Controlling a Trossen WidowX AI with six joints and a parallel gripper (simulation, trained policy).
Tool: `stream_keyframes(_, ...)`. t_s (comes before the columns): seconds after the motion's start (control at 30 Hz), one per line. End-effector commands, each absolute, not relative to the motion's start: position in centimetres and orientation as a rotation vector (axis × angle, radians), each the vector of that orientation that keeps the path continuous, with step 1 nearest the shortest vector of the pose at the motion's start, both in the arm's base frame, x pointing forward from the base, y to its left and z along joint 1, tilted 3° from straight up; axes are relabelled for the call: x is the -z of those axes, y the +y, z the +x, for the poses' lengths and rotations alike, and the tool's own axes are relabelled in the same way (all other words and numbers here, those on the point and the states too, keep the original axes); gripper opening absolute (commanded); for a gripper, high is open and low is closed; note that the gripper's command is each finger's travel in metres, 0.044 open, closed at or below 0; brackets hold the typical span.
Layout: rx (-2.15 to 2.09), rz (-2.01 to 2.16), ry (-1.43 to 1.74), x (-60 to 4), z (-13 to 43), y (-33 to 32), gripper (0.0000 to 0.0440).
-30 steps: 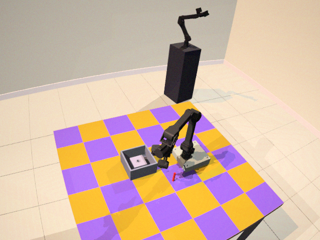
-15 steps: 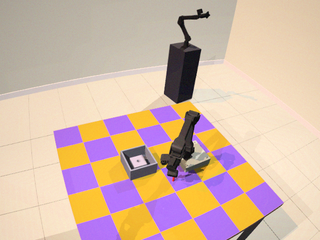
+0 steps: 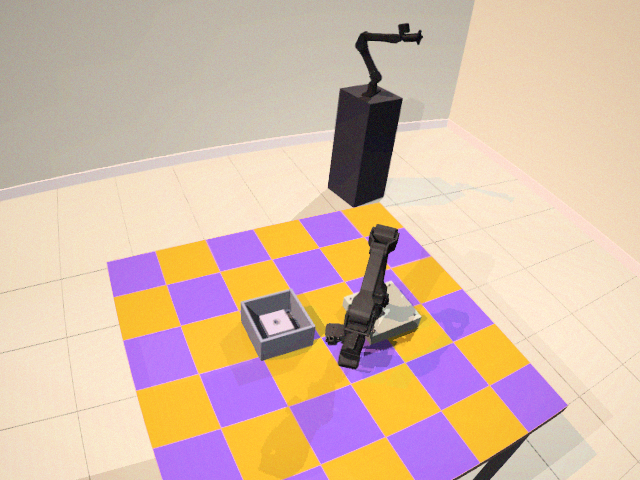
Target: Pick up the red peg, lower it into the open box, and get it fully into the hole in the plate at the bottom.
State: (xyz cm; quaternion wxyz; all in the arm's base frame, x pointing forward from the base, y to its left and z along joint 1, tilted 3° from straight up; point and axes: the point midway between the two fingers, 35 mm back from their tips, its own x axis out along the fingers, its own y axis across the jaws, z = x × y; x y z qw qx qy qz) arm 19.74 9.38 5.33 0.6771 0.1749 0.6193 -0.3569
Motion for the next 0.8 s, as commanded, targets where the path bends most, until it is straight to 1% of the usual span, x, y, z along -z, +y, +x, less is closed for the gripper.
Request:
stream_keyframes(0.0, 0.805, 0.380, 1.380, -3.9, 19.6, 9.2, 0.0440)
stream_keyframes(0.1, 0.800, 0.369, 1.376, -2.8, 19.5, 9.0, 0.0434)
stream_keyframes(0.17, 0.801, 0.360, 1.380, -2.2, 19.3, 8.8, 0.0405)
stream_keyframes(0.37, 0.818, 0.339, 1.405, -0.7, 18.6, 8.4, 0.0249)
stream_keyframes(0.63, 0.850, 0.303, 1.441, -0.4, 17.9, 8.0, 0.0040)
stream_keyframes(0.7, 0.858, 0.288, 1.449, -0.4, 17.7, 7.9, 0.0000)
stream_keyframes(0.77, 0.856, 0.276, 1.420, -1.2, 18.2, 7.5, 0.0000)
